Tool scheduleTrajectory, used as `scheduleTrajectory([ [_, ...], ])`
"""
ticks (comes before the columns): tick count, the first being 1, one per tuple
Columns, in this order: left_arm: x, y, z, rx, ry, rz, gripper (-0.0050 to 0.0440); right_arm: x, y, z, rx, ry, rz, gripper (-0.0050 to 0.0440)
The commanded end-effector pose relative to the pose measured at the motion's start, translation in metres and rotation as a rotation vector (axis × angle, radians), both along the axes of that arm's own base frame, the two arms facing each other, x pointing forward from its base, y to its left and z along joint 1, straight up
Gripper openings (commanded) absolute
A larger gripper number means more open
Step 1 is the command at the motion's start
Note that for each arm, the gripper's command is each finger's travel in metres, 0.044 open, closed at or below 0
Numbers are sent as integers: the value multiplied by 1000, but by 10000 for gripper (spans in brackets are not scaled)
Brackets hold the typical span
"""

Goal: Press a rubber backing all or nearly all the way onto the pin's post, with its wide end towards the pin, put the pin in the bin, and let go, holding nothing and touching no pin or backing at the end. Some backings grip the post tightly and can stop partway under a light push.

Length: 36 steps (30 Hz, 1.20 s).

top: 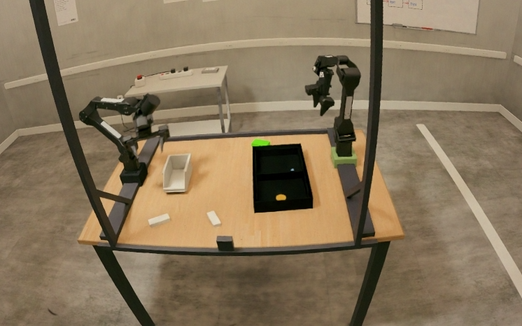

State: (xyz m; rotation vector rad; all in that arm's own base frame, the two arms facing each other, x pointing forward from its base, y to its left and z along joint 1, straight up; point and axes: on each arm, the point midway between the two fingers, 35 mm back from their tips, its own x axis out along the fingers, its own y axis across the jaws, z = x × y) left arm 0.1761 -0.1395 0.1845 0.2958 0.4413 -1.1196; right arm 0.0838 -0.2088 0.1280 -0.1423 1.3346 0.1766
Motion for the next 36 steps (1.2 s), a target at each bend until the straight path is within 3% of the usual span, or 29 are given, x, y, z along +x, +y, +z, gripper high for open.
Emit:
scheduleTrajectory([
  [1,48,7,24,61,20,193,440,14,34,0,-3,-12,33,440],
  [4,56,9,28,66,24,230,440,17,40,0,-2,-14,40,440],
  [14,147,39,72,67,43,678,440,46,108,-4,5,-32,121,440],
  [19,178,51,88,38,36,842,440,55,132,-6,7,-38,118,440],
  [36,200,61,97,11,31,963,440,97,201,-8,18,-58,183,440],
])
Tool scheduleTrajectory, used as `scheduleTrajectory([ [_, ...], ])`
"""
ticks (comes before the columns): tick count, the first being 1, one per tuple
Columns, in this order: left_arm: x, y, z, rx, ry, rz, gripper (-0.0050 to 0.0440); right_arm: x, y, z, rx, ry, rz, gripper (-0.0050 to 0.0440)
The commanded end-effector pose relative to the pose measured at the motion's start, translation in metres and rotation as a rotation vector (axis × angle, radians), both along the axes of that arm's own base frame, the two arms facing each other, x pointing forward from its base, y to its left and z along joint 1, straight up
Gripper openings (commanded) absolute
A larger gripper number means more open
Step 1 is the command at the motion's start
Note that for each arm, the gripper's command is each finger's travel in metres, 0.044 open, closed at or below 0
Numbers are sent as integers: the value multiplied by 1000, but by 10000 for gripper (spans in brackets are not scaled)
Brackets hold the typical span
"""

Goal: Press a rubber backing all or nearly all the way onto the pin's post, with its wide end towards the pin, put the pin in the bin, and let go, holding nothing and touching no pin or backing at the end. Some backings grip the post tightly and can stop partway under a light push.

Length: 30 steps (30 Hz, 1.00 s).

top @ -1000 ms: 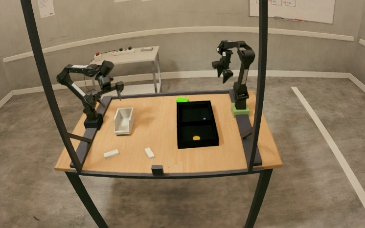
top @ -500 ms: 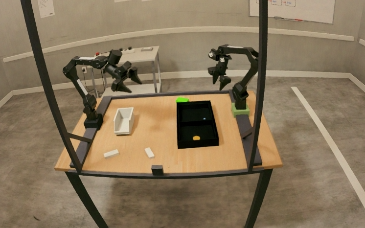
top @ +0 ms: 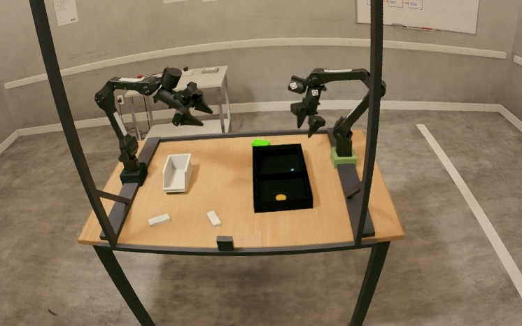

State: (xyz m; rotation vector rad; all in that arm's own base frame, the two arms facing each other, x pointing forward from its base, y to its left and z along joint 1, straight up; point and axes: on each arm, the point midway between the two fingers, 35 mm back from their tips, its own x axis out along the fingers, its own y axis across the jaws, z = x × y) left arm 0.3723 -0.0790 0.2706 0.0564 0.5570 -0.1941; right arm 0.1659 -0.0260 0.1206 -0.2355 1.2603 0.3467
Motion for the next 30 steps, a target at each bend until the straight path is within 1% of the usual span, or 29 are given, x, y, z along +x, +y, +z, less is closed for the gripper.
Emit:
scheduleTrajectory([
  [1,4,0,11,-7,-25,15,440,15,19,-1,-18,-2,2,440],
  [2,4,0,11,-7,-25,15,440,15,19,-1,-18,-2,2,440],
  [4,4,0,9,-6,-20,17,440,24,34,3,-18,-18,34,440],
  [10,4,1,11,-7,-25,18,440,49,78,2,-9,-34,91,440],
  [13,4,1,11,-7,-25,19,440,63,107,2,-3,-43,129,440],
  [17,5,1,10,-6,-21,20,440,81,156,1,8,-59,195,440],
  [19,5,1,10,-6,-21,20,440,81,156,1,8,-59,195,440],
  [21,5,1,11,-7,-24,20,440,88,189,0,15,-67,242,440],
  [23,5,1,11,-7,-24,20,440,92,214,-2,21,-74,276,440],
  [26,5,1,10,-6,-22,20,440,97,231,-3,25,-79,297,440],
  [30,3,1,10,-6,-23,19,440,98,235,-3,25,-79,300,440],
])
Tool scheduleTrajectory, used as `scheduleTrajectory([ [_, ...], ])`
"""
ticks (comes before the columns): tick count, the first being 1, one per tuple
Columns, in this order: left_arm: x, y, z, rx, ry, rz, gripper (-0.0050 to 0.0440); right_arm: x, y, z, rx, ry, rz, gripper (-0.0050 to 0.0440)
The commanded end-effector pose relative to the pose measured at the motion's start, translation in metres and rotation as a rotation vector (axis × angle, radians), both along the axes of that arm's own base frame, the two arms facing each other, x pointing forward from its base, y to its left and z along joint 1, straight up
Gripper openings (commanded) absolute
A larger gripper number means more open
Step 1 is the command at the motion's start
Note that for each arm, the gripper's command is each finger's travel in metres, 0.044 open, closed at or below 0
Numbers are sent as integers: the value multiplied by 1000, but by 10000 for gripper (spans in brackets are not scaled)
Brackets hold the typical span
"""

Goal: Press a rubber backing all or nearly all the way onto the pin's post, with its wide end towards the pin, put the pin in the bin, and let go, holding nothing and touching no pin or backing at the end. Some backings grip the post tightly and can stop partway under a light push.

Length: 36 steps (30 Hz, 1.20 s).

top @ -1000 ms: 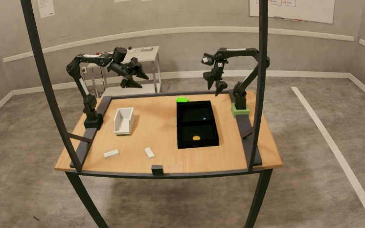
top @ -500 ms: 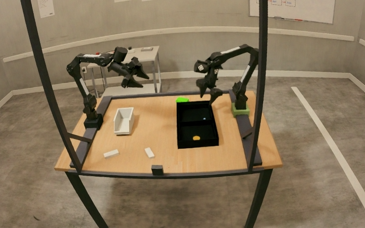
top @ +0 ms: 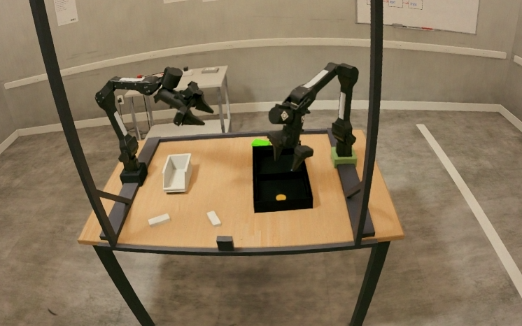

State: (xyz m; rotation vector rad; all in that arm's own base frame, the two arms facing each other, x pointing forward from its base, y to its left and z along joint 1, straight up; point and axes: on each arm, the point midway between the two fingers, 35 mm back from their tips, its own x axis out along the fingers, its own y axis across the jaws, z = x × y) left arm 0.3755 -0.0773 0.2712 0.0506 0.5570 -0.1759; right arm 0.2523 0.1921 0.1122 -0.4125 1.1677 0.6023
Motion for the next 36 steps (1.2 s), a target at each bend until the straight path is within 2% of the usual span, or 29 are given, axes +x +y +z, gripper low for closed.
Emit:
scheduleTrajectory([
  [1,0,0,9,-5,-23,0,440,12,17,6,8,-23,5,440],
  [23,0,0,9,-5,-23,0,440,8,12,1,0,-11,1,440],
  [29,7,2,11,-6,-35,108,440,-3,-19,3,0,-13,-81,440],
  [36,13,9,12,-9,-86,363,440,-31,-92,1,1,-8,-268,440],
])
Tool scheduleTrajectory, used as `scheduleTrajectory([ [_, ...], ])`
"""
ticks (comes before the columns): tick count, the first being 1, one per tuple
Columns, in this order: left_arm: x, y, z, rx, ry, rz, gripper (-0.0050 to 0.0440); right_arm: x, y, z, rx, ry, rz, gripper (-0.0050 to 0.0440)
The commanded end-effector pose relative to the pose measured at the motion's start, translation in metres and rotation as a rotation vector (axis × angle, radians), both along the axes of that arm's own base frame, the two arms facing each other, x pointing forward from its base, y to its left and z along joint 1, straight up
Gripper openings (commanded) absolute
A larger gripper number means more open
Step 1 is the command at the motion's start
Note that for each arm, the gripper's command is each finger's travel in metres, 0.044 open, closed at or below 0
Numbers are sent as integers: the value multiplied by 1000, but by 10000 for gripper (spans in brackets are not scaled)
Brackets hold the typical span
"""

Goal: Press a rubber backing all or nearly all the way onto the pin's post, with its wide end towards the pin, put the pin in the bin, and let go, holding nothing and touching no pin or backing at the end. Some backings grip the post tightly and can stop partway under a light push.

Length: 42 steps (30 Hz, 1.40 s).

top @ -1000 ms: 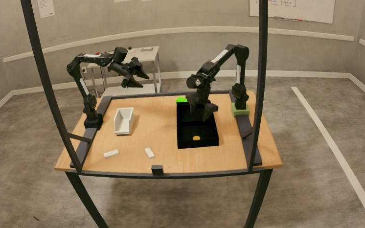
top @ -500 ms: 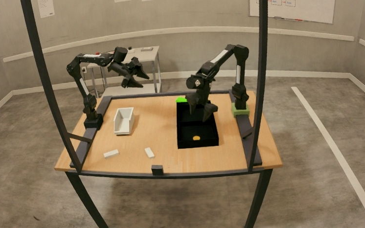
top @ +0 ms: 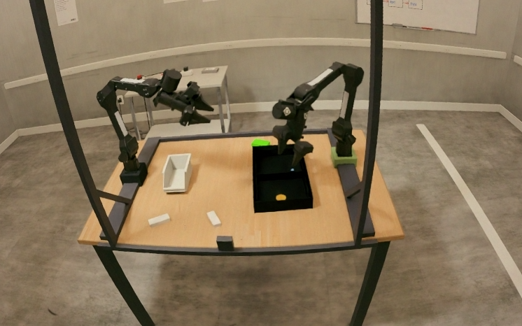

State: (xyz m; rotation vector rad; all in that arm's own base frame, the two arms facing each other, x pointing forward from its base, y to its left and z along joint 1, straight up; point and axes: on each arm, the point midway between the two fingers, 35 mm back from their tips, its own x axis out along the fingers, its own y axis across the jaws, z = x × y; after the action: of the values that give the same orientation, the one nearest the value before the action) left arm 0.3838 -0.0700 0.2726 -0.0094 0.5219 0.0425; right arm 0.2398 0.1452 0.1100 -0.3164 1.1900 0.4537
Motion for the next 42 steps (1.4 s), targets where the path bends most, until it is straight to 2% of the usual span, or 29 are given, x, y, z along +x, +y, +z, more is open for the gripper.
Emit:
scheduleTrajectory([
  [1,5,3,11,-6,-59,168,440,-22,-54,3,6,-8,-127,440],
  [2,5,4,12,-6,-69,198,440,-26,-64,2,6,-7,-156,440],
  [4,5,4,12,-6,-69,198,440,-26,-64,2,6,-7,-156,440],
  [7,4,5,12,-7,-83,240,440,-34,-83,2,5,-7,-209,440],
  [12,4,5,11,-5,-84,250,440,-40,-100,0,3,-2,-255,440],
  [31,2,7,11,-3,-83,248,440,-41,-103,-1,0,1,-265,440],
  [36,2,7,11,-3,-83,248,440,-40,-102,-4,-11,8,-207,320],
  [38,2,7,11,-3,-83,248,440,-40,-102,-4,-11,8,-207,320],
  [42,2,7,11,-3,-83,248,440,-35,-102,-5,-43,-1,-39,224],
])
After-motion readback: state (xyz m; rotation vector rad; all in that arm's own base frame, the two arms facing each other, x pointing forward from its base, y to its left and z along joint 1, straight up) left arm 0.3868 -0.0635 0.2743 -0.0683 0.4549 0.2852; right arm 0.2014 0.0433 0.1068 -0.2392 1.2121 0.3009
